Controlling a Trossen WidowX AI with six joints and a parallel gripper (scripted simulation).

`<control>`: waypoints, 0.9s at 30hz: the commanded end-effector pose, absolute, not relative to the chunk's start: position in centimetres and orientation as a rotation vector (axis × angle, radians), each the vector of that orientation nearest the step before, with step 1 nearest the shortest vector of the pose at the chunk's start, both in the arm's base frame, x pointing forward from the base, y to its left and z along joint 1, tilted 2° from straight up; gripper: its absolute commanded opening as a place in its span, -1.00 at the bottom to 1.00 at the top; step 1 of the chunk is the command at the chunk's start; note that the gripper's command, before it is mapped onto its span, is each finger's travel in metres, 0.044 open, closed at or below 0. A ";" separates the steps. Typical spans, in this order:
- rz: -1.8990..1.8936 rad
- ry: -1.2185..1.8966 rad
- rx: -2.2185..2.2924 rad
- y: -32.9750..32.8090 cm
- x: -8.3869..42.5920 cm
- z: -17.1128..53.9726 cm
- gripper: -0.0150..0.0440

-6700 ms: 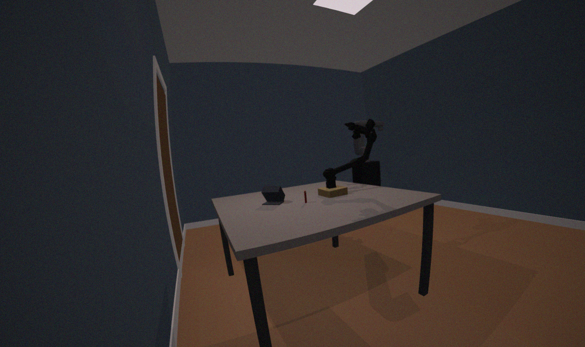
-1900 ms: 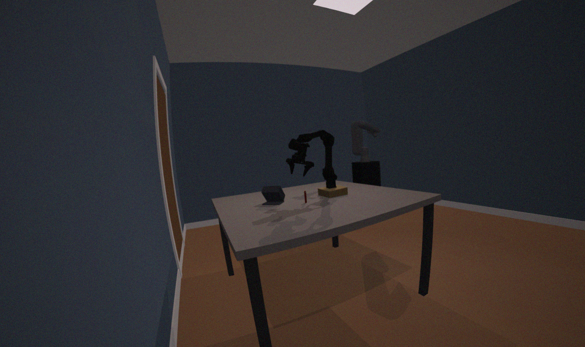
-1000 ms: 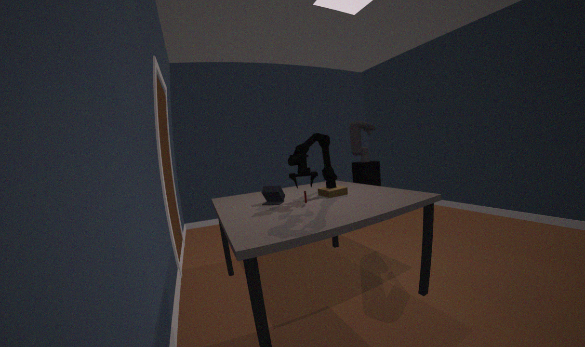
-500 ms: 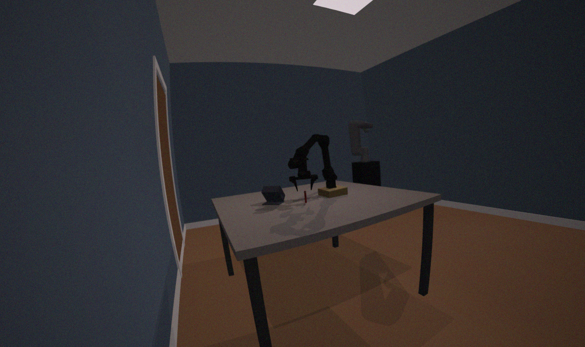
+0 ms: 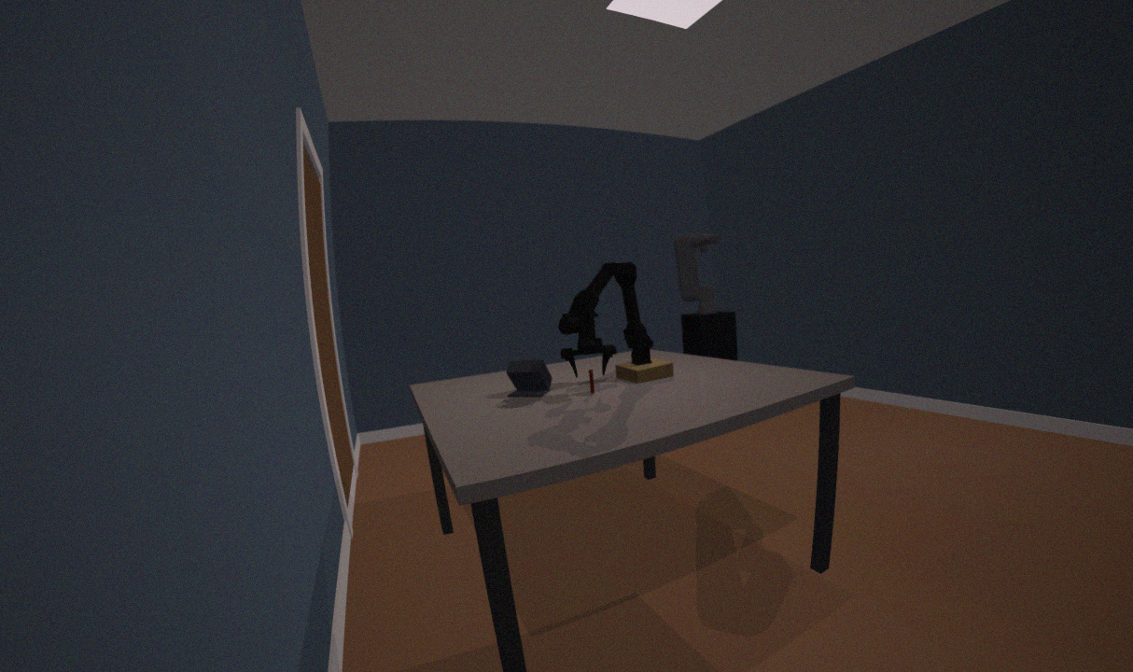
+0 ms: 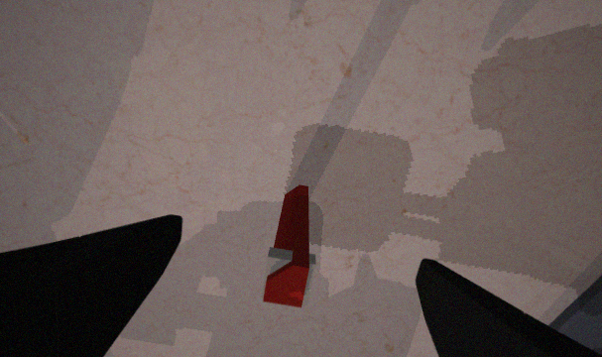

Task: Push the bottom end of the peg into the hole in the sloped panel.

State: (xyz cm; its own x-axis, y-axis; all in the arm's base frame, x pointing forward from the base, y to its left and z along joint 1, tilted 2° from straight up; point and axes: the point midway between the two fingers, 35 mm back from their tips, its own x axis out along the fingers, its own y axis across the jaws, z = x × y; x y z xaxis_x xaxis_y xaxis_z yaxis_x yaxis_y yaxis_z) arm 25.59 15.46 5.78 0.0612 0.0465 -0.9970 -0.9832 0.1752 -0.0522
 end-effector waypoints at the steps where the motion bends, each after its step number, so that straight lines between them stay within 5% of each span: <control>1: 1.073 1.217 -1.071 15.4 25.4 4.7 1.00; 13: 1.073 1.217 -1.071 15.4 25.4 3.7 1.00; 27: 1.066 1.211 -1.071 15.4 25.5 4.0 -0.25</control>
